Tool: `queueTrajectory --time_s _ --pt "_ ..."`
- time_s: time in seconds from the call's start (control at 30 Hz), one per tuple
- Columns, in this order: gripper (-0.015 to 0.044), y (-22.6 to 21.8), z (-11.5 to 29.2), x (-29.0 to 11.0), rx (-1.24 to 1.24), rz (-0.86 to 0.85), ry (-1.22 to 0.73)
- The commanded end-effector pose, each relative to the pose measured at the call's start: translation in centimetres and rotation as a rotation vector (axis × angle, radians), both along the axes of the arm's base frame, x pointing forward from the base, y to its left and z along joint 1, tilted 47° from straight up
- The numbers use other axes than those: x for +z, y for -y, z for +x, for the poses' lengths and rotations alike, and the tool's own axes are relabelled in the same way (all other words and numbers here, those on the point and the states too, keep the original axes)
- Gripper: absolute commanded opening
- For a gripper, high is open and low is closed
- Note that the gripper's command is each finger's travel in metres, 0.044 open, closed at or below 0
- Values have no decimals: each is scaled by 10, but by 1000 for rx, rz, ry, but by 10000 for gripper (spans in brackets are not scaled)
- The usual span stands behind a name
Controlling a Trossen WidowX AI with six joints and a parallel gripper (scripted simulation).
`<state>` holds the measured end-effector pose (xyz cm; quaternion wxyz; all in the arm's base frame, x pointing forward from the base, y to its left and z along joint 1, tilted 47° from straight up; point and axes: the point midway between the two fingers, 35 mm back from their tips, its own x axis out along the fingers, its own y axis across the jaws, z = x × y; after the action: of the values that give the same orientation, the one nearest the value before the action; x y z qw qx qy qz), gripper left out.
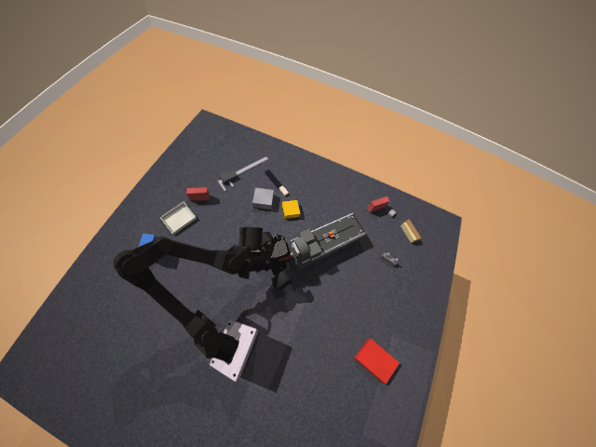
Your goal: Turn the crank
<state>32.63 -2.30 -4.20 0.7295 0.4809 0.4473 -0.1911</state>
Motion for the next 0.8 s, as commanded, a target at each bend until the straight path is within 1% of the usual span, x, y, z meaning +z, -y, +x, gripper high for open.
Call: queueTrajectory --time_s 0.0,0.77 --pt "0 -4 6 5 13 10 21" --pt "0 -5 8 8 13 10 21"
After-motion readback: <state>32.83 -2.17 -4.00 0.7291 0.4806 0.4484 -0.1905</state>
